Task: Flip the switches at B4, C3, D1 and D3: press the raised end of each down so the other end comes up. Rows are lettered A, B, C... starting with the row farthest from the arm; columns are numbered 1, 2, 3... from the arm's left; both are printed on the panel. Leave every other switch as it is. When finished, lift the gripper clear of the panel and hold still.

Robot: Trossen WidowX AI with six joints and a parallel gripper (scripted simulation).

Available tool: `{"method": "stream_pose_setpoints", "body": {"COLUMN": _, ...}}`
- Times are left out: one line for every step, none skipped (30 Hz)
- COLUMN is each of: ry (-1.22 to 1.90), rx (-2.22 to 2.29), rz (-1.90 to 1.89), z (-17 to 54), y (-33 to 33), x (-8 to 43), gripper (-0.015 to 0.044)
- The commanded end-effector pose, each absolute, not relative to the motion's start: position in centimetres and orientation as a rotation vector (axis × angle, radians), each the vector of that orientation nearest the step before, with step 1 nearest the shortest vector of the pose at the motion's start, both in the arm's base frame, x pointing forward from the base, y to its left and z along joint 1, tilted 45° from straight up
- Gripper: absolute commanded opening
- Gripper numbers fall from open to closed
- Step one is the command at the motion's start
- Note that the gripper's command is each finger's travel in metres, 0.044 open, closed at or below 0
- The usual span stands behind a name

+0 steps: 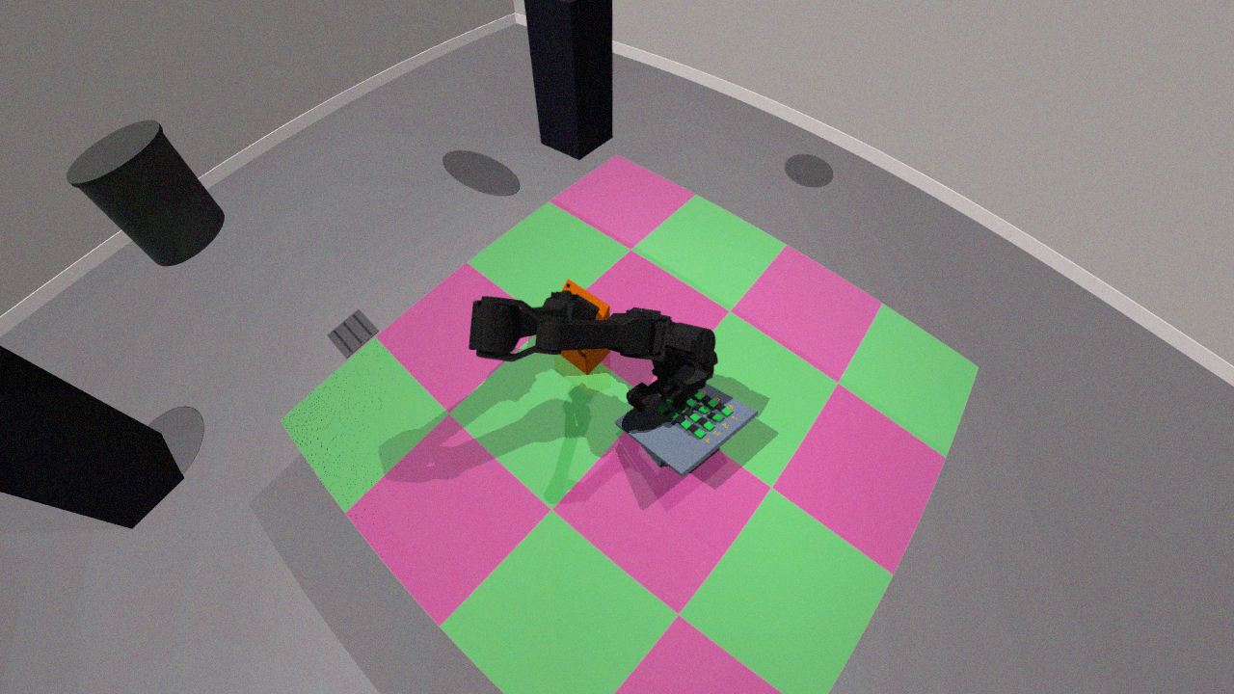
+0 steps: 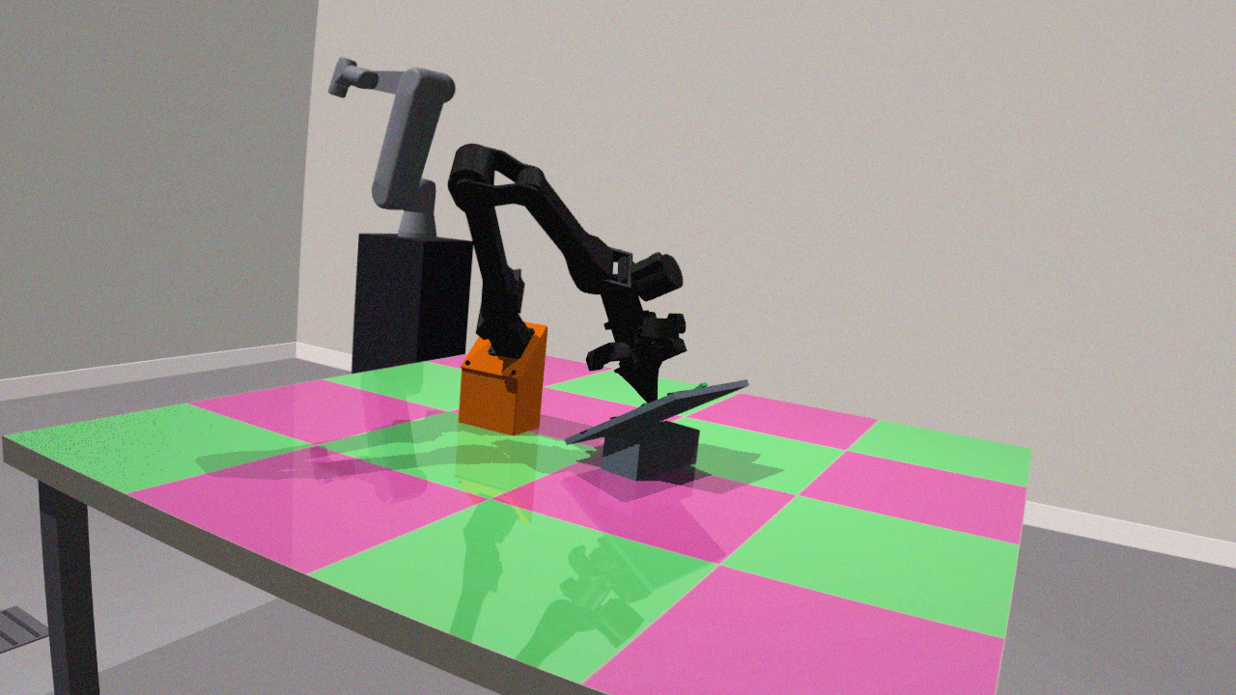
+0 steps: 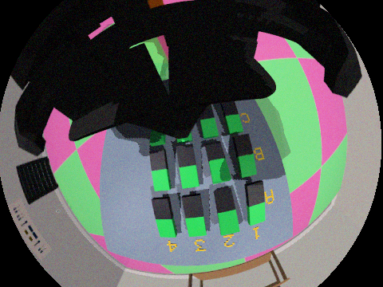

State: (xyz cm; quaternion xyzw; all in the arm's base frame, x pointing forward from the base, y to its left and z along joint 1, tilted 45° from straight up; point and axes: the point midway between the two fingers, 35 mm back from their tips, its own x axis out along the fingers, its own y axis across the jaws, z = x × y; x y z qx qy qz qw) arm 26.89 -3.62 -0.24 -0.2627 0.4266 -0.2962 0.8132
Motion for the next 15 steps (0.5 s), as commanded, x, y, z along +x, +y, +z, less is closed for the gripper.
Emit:
{"method": "stream_pose_setpoints", "body": {"ry": 0.912, "rx": -0.557, "rz": -0.629, "z": 0.0, "y": -3.0, "x": 26.6, "gripper": 0.0000}}
{"method": "stream_pose_setpoints", "body": {"ry": 0.913, "rx": -0.556, "rz": -0.626, "z": 0.3, "y": -2.3, "x": 26.2, "gripper": 0.0000}}
{"method": "stream_pose_setpoints", "body": {"ry": 0.913, "rx": -0.555, "rz": -0.622, "z": 0.8, "y": -1.4, "x": 25.7, "gripper": 0.0000}}
{"method": "stream_pose_setpoints", "body": {"ry": 0.911, "rx": -0.557, "rz": -0.620, "z": 1.3, "y": -0.7, "x": 25.1, "gripper": 0.0000}}
{"method": "stream_pose_setpoints", "body": {"ry": 0.907, "rx": -0.560, "rz": -0.619, "z": 1.9, "y": 0.0, "x": 24.6, "gripper": 0.0000}}
{"method": "stream_pose_setpoints", "body": {"ry": 0.901, "rx": -0.563, "rz": -0.619, "z": 2.5, "y": 0.6, "x": 24.1, "gripper": 0.0000}}
{"method": "stream_pose_setpoints", "body": {"ry": 0.897, "rx": -0.566, "rz": -0.618, "z": 2.9, "y": 0.9, "x": 23.7, "gripper": 0.0000}}
{"method": "stream_pose_setpoints", "body": {"ry": 0.895, "rx": -0.567, "rz": -0.618, "z": 3.0, "y": 1.0, "x": 23.6, "gripper": 0.0000}}
{"method": "stream_pose_setpoints", "body": {"ry": 0.895, "rx": -0.567, "rz": -0.618, "z": 3.0, "y": 1.0, "x": 23.6, "gripper": 0.0000}}
{"method": "stream_pose_setpoints", "body": {"ry": 0.895, "rx": -0.567, "rz": -0.618, "z": 3.0, "y": 1.0, "x": 23.6, "gripper": 0.0000}}
{"method": "stream_pose_setpoints", "body": {"ry": 0.895, "rx": -0.567, "rz": -0.618, "z": 3.0, "y": 1.0, "x": 23.6, "gripper": 0.0000}}
{"method": "stream_pose_setpoints", "body": {"ry": 0.895, "rx": -0.567, "rz": -0.618, "z": 3.0, "y": 1.0, "x": 23.6, "gripper": 0.0000}}
{"method": "stream_pose_setpoints", "body": {"ry": 0.895, "rx": -0.567, "rz": -0.618, "z": 3.0, "y": 1.0, "x": 23.6, "gripper": 0.0000}}
{"method": "stream_pose_setpoints", "body": {"ry": 0.896, "rx": -0.566, "rz": -0.618, "z": 2.8, "y": 1.1, "x": 23.6, "gripper": 0.0000}}
{"method": "stream_pose_setpoints", "body": {"ry": 0.897, "rx": -0.565, "rz": -0.616, "z": 2.4, "y": 1.3, "x": 23.4, "gripper": 0.0000}}
